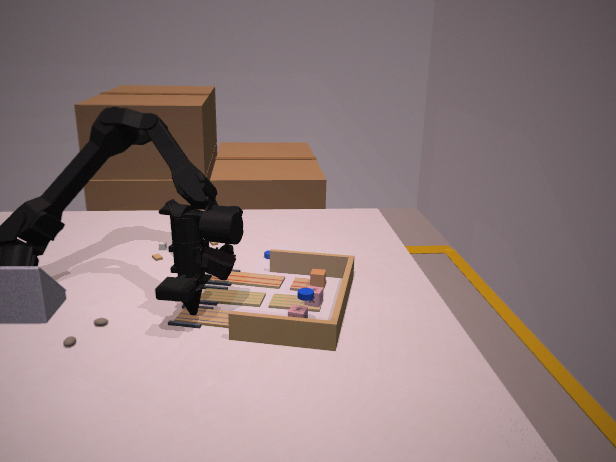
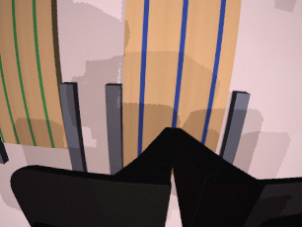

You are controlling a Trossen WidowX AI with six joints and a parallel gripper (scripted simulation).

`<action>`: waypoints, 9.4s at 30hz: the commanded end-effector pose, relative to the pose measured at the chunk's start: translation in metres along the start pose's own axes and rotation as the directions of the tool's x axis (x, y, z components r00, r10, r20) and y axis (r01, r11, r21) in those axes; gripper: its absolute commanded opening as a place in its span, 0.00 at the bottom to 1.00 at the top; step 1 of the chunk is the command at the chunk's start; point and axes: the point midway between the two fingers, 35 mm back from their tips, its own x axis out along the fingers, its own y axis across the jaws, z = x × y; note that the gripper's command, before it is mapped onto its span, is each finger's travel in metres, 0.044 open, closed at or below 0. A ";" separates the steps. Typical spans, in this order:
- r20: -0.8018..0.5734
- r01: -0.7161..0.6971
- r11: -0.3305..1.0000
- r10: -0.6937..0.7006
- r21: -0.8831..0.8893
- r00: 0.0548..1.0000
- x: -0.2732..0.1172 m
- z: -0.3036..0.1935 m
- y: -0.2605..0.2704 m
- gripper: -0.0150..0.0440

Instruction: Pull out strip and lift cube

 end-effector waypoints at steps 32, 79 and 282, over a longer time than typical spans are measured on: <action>-0.024 -0.001 1.000 0.001 0.007 1.000 0.005 -0.059 -0.001 0.25; -0.028 0.000 1.000 0.001 0.010 1.000 0.003 -0.128 -0.002 0.25; -0.023 0.005 0.992 -0.002 0.123 1.000 -0.052 -0.040 -0.006 0.25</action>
